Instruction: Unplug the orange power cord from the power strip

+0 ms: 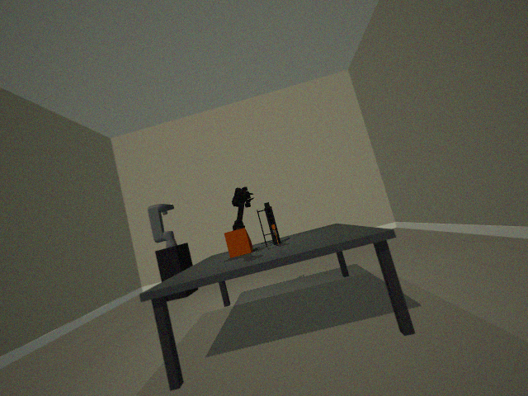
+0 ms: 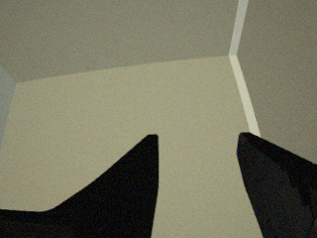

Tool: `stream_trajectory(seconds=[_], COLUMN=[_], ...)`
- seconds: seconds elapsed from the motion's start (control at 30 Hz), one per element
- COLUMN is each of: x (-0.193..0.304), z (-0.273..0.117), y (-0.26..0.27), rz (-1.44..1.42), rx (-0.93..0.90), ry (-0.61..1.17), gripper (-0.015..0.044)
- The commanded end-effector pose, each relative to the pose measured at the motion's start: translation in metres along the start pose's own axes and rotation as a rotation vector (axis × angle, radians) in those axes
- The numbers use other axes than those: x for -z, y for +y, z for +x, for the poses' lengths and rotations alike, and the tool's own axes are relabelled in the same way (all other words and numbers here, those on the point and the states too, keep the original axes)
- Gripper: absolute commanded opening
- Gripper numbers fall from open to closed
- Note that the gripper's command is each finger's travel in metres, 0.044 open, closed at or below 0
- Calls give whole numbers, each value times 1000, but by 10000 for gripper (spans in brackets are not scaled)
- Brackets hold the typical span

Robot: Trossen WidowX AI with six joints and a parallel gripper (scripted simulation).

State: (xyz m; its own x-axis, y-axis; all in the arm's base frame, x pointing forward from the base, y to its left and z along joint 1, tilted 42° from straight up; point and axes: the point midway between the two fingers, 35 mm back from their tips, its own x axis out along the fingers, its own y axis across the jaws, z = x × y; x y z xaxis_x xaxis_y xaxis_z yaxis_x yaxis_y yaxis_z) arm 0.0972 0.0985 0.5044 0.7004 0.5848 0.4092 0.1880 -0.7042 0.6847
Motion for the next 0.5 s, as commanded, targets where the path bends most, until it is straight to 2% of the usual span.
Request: stream_trajectory(seconds=[0.0, 0.47], x=[11, 37], z=[4, 29], y=[1, -19], rz=[-106, -519], rx=[-56, -169], ry=[0, -33], gripper=[160, 160])
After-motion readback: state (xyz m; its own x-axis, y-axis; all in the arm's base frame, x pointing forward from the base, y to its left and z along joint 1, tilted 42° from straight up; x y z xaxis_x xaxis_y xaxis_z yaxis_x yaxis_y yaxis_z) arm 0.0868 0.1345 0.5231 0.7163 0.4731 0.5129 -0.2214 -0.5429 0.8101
